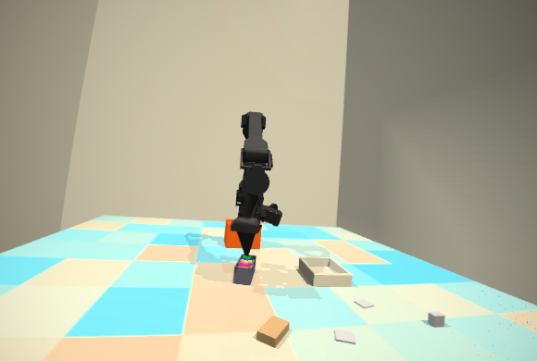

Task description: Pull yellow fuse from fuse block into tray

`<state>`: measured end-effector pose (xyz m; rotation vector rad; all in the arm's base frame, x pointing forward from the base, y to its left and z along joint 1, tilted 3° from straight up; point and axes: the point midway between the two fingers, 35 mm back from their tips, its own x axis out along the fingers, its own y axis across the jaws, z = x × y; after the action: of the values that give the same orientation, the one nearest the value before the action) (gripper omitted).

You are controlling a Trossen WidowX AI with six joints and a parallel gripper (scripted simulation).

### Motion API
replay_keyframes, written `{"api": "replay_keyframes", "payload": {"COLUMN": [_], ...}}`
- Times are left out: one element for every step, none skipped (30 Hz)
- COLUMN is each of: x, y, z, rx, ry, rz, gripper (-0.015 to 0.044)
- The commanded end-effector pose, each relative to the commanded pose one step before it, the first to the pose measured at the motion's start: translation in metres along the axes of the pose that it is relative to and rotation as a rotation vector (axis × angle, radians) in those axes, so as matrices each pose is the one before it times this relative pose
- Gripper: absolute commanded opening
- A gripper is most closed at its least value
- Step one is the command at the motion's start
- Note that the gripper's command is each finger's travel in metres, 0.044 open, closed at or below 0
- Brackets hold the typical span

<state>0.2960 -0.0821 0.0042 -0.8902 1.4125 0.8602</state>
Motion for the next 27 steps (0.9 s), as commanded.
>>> {"api": "replay_keyframes", "payload": {"x": [0.00511, 0.00097, 0.00097, 0.00097, 0.00097, 0.00097, 0.00097, 0.00078, 0.00047, 0.00016, 0.0, 0.0, 0.0, 0.0, 0.0, 0.0, 0.0, 0.0, 0.0, 0.0, 0.00015, 0.00029, 0.00045, 0.00056, 0.00068, 0.0008, 0.0009], "y": [0.00065, -0.00002, -0.00001, -0.00001, -0.00001, 0.0, 0.0, 0.0, 0.0, 0.0, 0.0, 0.0, 0.0, 0.0, 0.0, 0.0, 0.0, 0.0, 0.0, 0.0, 0.0, 0.0, 0.0, 0.0, 0.0, 0.0, 0.0], "z": [-0.00061, 0.00001, -0.00001, -0.00001, -0.00001, -0.00001, -0.00001, -0.00001, 0.0, 0.0, 0.0, 0.0, 0.0, 0.0, 0.0, 0.0, 0.0, 0.0, 0.0, 0.0, 0.0, 0.0, 0.0, 0.0, 0.0, 0.0, 0.0], "rx": [-0.0038, 0.0, 0.0, 0.0, 0.0, 0.0, 0.0, 0.0, 0.0, 0.0, 0.0, 0.0, 0.0, 0.0, 0.0, 0.0, 0.0, 0.0, 0.0, 0.0, 0.0, 0.0, 0.0, 0.0, 0.0, 0.0, 0.0], "ry": [0.00364, 0.0, 0.0, 0.0, 0.0, 0.0, 0.0, 0.0, 0.0, 0.0, 0.0, 0.0, 0.0, 0.0, 0.0, 0.0, 0.0, 0.0, 0.0, 0.0, 0.0, 0.0, 0.0, 0.0, 0.0, 0.0, 0.0], "rz": [0.00224, 0.0, 0.0, 0.00001, 0.00001, 0.00001, 0.00001, 0.00001, 0.0, 0.0, 0.0, 0.0, 0.0, 0.0, 0.0, 0.0, 0.0, 0.0, 0.0, 0.0, 0.0, 0.0, 0.0, 0.0, 0.0, 0.0, 0.00001], "gripper": [0.006, 0.006, 0.006, 0.006, 0.006, 0.006, 0.006, 0.006, 0.006, 0.006, 0.006, 0.006, 0.006, 0.006, 0.006, 0.006, 0.006, 0.006, 0.006, 0.006, 0.006, 0.006, 0.006, 0.006, 0.006, 0.006, 0.006]}}
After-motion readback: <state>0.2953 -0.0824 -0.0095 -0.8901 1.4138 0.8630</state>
